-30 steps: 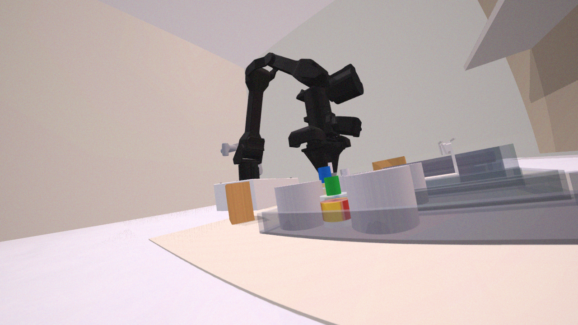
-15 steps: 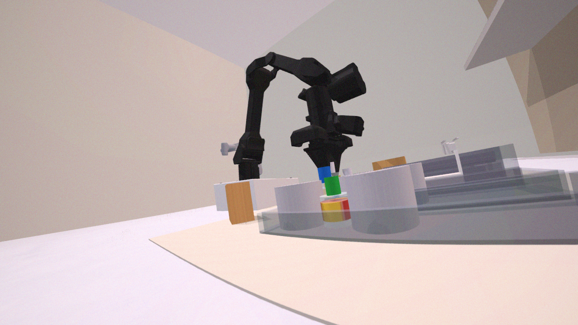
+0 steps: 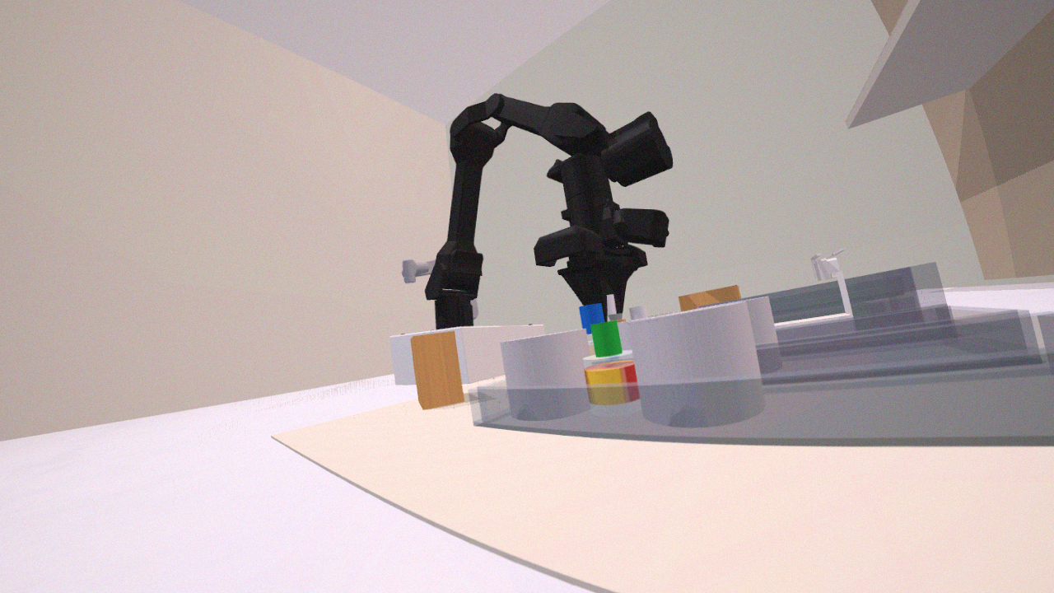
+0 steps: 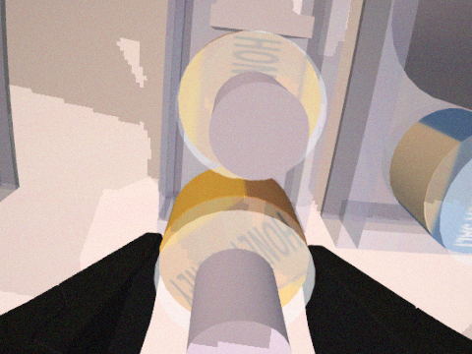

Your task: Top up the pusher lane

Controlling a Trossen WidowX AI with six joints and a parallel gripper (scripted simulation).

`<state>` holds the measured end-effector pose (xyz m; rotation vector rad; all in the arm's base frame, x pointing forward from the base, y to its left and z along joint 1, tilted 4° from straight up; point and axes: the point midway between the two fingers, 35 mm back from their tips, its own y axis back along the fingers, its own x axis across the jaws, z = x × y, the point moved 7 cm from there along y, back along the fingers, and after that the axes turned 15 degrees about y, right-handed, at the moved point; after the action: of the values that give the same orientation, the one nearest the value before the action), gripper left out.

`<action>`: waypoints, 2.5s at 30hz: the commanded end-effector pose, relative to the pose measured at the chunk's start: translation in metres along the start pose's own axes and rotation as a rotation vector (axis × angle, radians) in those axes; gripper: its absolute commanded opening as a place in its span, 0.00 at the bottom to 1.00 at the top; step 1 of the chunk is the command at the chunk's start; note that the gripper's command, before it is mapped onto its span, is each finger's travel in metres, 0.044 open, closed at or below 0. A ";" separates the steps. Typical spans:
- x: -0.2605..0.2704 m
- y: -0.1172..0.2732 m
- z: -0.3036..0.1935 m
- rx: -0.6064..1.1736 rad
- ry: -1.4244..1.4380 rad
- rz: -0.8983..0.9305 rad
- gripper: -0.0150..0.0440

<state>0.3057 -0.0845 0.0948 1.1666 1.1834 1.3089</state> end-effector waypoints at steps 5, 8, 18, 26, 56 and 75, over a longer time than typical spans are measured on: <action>-0.003 0.004 0.009 -0.025 -0.005 -0.010 0.25; -0.003 0.005 0.010 -0.025 -0.005 -0.010 0.25; -0.004 0.006 0.013 -0.025 -0.005 -0.010 0.25; -0.004 0.007 0.015 -0.025 -0.005 -0.010 0.25; -0.005 0.007 0.018 -0.025 -0.005 -0.010 0.25; -0.005 0.006 0.018 -0.025 -0.005 -0.010 0.25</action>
<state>0.3185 -0.0873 0.0989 1.1657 1.1825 1.3089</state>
